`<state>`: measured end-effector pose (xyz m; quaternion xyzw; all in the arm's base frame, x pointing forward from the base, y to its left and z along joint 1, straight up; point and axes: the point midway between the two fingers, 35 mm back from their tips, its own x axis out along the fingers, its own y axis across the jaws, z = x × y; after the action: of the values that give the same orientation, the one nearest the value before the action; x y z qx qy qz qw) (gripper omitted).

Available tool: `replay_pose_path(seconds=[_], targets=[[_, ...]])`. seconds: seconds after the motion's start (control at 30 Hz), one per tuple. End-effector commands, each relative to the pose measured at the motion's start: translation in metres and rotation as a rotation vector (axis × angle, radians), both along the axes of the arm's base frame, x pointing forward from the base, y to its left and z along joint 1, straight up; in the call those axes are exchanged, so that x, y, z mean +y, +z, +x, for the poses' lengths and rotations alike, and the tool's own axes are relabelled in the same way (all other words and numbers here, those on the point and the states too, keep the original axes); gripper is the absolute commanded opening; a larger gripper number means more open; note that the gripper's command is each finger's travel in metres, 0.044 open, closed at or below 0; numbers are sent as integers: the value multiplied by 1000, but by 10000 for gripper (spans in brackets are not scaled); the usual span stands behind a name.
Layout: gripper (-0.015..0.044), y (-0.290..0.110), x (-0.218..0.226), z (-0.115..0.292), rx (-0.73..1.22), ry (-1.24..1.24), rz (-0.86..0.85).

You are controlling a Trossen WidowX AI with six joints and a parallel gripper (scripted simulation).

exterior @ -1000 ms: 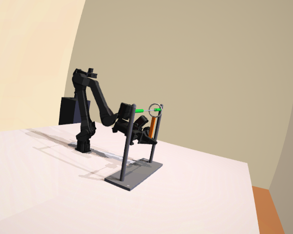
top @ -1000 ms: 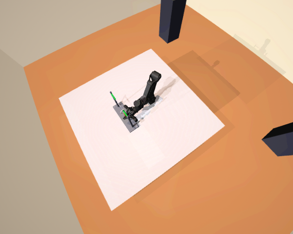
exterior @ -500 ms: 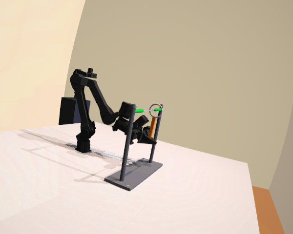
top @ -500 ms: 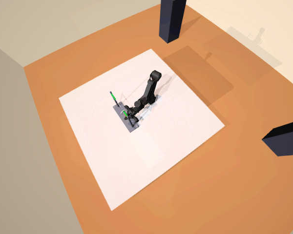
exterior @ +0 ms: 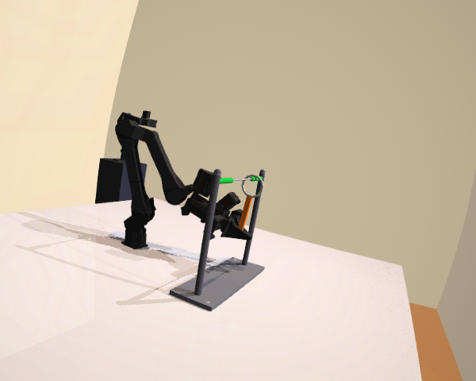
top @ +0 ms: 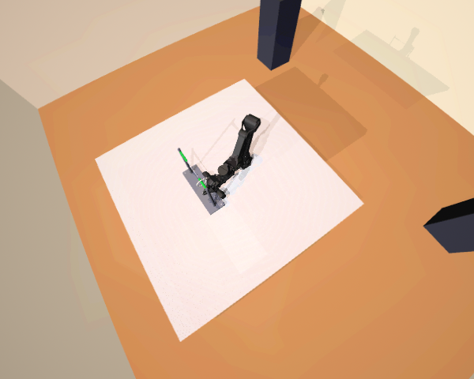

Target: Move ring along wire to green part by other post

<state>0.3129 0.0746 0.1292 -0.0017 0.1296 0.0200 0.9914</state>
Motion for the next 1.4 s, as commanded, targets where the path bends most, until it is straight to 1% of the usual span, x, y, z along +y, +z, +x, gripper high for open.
replay_pose_path(seconds=[0.0, 0.33, 0.73, 1.37], targets=[[-150, 0, 0, 0, 0, -3, 6], [-150, 0, 0, 0, 0, -3, 6], [160, 0, 0, -1, 1, 1, 0], [160, 11, 0, -34, 3, -2, 5]])
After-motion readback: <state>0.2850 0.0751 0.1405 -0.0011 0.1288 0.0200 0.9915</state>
